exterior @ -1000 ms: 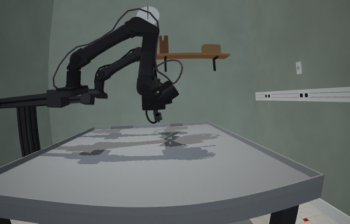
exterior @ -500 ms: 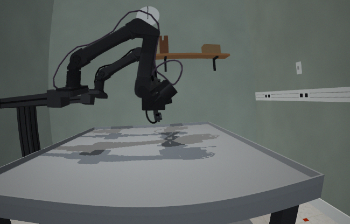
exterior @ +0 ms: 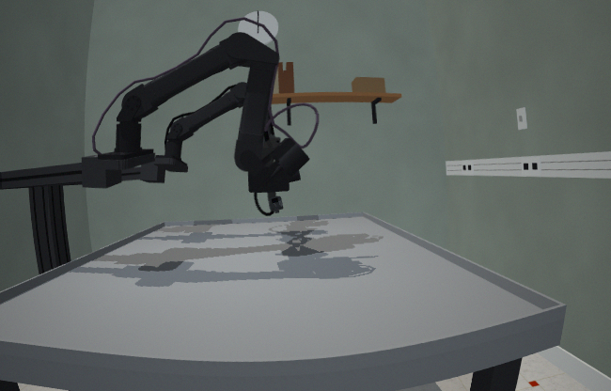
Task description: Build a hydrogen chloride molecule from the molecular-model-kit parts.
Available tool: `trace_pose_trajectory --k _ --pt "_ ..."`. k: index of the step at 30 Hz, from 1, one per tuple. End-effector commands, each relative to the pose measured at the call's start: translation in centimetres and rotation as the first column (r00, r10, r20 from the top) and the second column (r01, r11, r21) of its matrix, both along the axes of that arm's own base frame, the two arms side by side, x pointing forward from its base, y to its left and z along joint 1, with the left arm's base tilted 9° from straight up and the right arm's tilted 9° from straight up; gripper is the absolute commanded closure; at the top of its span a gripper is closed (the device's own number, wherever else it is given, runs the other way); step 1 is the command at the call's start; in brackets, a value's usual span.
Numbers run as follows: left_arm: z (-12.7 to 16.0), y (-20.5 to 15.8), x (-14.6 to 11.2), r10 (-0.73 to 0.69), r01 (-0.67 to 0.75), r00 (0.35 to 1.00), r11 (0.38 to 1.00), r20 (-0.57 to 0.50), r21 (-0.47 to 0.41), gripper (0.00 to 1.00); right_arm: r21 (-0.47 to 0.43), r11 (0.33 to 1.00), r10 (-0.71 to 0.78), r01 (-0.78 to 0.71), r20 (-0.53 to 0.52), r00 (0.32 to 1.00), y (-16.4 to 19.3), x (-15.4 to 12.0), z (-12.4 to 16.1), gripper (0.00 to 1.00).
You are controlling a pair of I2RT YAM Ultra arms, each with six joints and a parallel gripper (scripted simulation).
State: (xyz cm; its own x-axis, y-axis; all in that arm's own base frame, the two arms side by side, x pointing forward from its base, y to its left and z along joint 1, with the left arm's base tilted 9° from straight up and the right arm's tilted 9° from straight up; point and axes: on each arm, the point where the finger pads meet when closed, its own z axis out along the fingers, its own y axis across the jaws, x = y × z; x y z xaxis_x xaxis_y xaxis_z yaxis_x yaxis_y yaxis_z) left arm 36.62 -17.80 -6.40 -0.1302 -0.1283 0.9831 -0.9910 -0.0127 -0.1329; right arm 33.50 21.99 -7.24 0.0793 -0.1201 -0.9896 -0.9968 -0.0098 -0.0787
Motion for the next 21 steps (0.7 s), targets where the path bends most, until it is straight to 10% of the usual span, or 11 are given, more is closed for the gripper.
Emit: trace_pose_trajectory --k 1,21 --pt "1.1 -0.2 0.2 -0.007 0.007 1.000 1.000 0.026 -0.014 1.00 0.018 1.000 0.015 -0.016 0.032 0.999 0.3 0.4 0.9 1.00" --pt "1.1 -0.2 0.2 -0.007 0.007 1.000 1.000 0.026 -0.014 1.00 0.021 1.000 0.008 -0.010 0.054 0.999 0.1 1.1 1.9 1.00"
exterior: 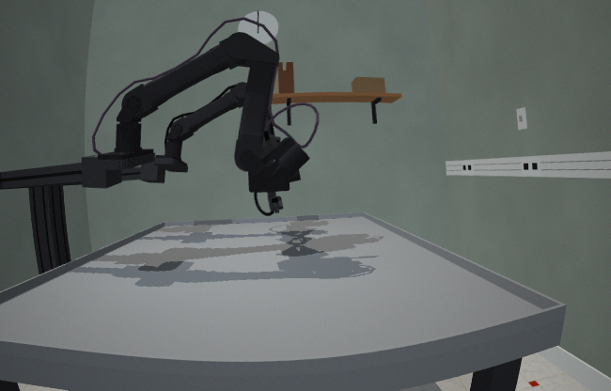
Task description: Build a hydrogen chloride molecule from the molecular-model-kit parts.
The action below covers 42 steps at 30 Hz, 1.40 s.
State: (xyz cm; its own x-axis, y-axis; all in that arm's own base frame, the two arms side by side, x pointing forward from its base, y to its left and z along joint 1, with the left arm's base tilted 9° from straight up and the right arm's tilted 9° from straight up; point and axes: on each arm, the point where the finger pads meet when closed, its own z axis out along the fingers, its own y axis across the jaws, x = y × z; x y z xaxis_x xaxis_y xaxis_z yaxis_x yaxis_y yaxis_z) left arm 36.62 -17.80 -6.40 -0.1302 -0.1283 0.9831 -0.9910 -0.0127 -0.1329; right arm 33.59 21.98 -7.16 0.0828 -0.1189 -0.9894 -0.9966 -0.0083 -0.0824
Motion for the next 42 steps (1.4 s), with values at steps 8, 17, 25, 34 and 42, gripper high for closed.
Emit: trace_pose_trajectory --k 8,17,25,34,42 --pt "1.1 -0.2 0.2 -0.007 0.007 1.000 1.000 0.026 -0.014 1.00 0.016 1.000 0.023 -0.024 0.077 0.997 1.0 1.2 1.9 1.00" --pt "1.1 -0.2 0.2 -0.007 0.007 1.000 1.000 0.026 -0.014 1.00 0.011 1.000 0.024 -0.025 0.068 0.997 1.2 1.0 1.7 1.00" --pt "0.4 -0.4 -0.3 -0.012 0.012 1.000 1.000 -0.010 -0.014 1.00 0.004 1.000 0.021 -0.021 0.060 0.998 1.4 0.8 1.1 1.00" --pt "0.3 -0.4 -0.5 -0.013 0.013 1.000 1.000 -0.016 -0.015 1.00 -0.001 1.000 0.026 -0.026 0.000 1.000 1.3 -1.0 -0.1 1.00" --pt "0.3 -0.4 -0.5 -0.013 0.013 1.000 1.000 -0.016 -0.015 1.00 0.005 0.999 0.042 -0.042 0.029 0.999 1.6 -0.4 0.7 1.00"
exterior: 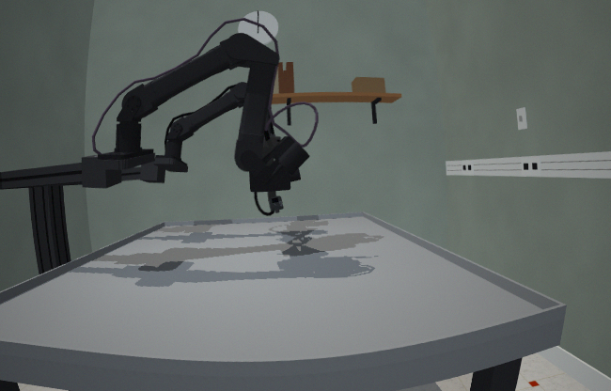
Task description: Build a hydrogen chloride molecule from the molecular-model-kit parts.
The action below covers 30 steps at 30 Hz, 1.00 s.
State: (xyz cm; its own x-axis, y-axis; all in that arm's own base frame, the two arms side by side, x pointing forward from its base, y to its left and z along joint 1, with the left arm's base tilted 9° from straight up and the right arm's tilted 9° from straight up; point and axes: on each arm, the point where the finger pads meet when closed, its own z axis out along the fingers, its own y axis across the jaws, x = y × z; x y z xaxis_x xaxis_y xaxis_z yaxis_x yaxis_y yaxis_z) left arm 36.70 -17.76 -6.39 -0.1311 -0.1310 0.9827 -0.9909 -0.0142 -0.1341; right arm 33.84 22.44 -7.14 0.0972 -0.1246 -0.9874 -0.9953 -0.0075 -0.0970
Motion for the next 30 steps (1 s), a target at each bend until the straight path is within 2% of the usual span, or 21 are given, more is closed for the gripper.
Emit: trace_pose_trajectory --k 1,4,9,19,24,30 --pt "0.3 -0.4 -0.5 -0.015 0.014 1.000 1.000 -0.017 -0.018 1.00 0.011 0.999 0.049 -0.049 0.026 0.998 1.2 -0.5 0.9 1.00" --pt "0.3 -0.4 -0.5 -0.015 0.014 1.000 1.000 -0.017 -0.018 1.00 0.013 0.998 0.057 -0.058 0.045 0.997 1.7 0.1 1.6 1.00" --pt "0.3 -0.7 -0.7 -0.024 0.024 1.000 1.000 -0.017 -0.018 1.00 0.011 0.999 0.035 -0.035 0.026 0.999 1.2 0.2 0.8 1.00" --pt "0.3 -0.8 -0.7 -0.025 0.024 1.000 1.000 -0.017 -0.018 1.00 0.006 0.999 0.037 -0.037 -0.014 0.999 1.0 -1.4 -0.1 1.00" --pt "-0.1 -0.8 -0.7 -0.025 0.025 1.000 0.999 -0.019 -0.020 1.00 0.003 1.000 0.031 -0.031 0.022 0.999 1.2 -0.2 0.4 1.00" --pt "0.0 -0.8 -0.5 -0.025 0.025 1.000 0.999 -0.007 -0.022 1.00 0.001 0.999 0.035 -0.035 0.027 0.999 1.5 -0.1 0.4 1.00"
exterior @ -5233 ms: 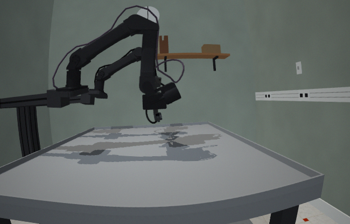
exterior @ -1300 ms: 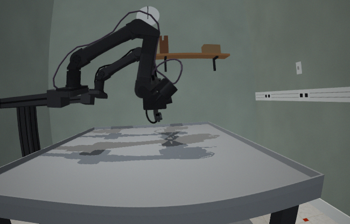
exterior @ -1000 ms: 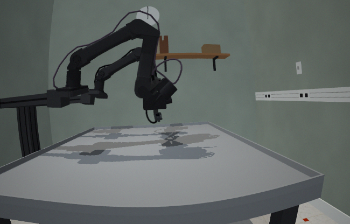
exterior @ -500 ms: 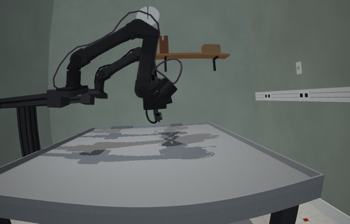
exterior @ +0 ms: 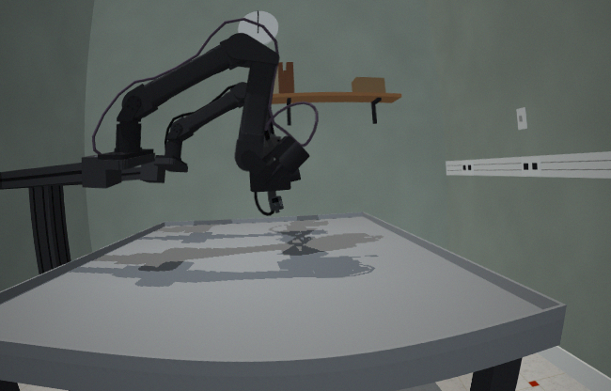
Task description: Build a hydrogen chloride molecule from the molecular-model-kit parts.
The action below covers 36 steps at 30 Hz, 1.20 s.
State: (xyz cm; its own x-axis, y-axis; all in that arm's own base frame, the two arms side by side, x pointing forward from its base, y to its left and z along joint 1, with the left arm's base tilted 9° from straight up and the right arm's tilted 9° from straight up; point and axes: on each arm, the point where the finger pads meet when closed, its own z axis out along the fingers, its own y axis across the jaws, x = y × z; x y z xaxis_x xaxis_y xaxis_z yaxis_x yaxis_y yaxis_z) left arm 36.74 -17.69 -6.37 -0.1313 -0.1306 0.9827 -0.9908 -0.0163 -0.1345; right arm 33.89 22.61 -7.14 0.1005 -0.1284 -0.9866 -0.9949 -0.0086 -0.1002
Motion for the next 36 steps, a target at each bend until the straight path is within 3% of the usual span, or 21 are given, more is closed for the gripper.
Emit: trace_pose_trajectory --k 1,20,25,32,33,35,36 --pt "-0.1 -0.9 -0.6 -0.027 0.027 1.000 0.999 -0.007 -0.021 1.00 0.005 0.999 0.034 -0.035 0.024 0.999 1.3 -0.2 0.4 1.00" --pt "1.6 -1.1 0.3 -0.028 0.029 0.999 0.999 0.034 -0.024 1.00 0.010 0.998 0.059 -0.059 0.028 0.998 2.4 -0.5 0.2 1.00" --pt "0.6 -1.2 -1.2 -0.032 0.032 0.999 0.999 0.001 -0.024 1.00 0.008 0.998 0.064 -0.064 0.027 0.998 2.6 -0.8 0.1 1.00" --pt "0.4 -1.3 -1.2 -0.029 0.029 0.999 0.999 -0.014 -0.024 1.00 0.011 0.997 0.071 -0.072 0.021 0.997 3.2 -1.1 0.1 1.00" --pt "0.2 -1.3 -1.2 -0.030 0.030 0.999 0.999 -0.015 -0.023 1.00 0.016 0.997 0.077 -0.077 0.023 0.997 3.3 -1.2 0.4 0.64" --pt "0.2 -1.3 -1.2 -0.030 0.030 0.999 0.999 -0.015 -0.023 1.00 0.016 0.997 0.077 -0.077 0.023 0.997 3.3 -1.2 0.4 0.64" --pt "0.2 -0.1 -0.7 -0.005 0.005 1.000 1.000 -0.012 -0.022 1.00 0.006 1.000 0.025 -0.025 0.030 0.999 1.3 0.0 0.3 0.64"
